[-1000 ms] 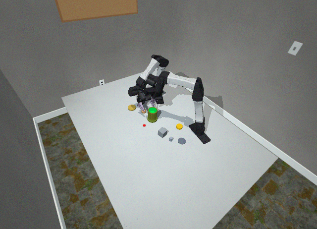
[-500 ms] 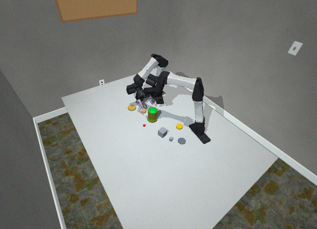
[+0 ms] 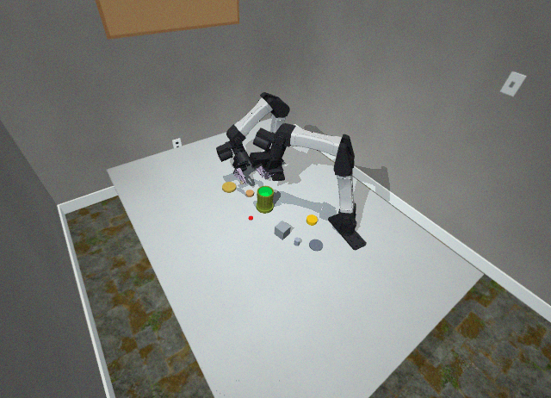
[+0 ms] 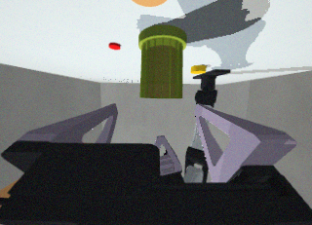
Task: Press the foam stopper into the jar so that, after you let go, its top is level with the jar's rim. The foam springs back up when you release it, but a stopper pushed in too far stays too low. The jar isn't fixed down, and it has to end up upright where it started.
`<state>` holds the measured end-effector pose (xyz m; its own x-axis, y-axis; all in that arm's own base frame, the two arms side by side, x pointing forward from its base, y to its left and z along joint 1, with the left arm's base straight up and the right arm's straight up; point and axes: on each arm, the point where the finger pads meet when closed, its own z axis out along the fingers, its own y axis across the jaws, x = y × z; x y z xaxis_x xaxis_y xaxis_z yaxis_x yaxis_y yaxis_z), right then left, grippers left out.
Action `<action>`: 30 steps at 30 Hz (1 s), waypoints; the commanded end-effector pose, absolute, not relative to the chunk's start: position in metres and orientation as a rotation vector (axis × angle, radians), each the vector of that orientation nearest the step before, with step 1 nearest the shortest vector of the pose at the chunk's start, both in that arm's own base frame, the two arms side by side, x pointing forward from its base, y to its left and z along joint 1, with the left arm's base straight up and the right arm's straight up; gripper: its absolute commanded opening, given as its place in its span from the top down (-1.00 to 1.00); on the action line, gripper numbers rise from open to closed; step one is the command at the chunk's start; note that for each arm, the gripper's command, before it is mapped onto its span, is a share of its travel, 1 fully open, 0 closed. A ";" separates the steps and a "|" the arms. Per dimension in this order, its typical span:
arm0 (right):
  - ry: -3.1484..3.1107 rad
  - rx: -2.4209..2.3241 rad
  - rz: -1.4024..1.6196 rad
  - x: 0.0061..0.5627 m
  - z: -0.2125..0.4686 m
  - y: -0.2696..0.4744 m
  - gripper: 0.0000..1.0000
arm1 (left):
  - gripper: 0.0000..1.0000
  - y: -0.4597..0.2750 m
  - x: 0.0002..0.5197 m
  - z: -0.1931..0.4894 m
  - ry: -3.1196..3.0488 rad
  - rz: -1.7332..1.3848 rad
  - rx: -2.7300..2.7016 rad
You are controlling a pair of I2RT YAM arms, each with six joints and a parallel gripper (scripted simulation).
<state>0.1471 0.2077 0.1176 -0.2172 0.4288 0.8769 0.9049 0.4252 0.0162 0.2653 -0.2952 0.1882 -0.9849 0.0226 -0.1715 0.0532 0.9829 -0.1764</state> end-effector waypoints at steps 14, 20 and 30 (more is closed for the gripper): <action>-1.836 -1.118 -0.684 0.156 0.131 0.189 -0.96 | 1.00 -0.299 0.263 0.187 2.961 -0.275 0.071; -1.962 -1.067 -0.778 0.166 0.130 0.187 -0.96 | 1.00 -0.291 0.279 0.200 2.889 -0.326 0.056; -2.333 -0.901 -0.917 0.194 0.106 0.171 -0.96 | 1.00 -0.278 0.318 0.223 2.706 -0.461 0.087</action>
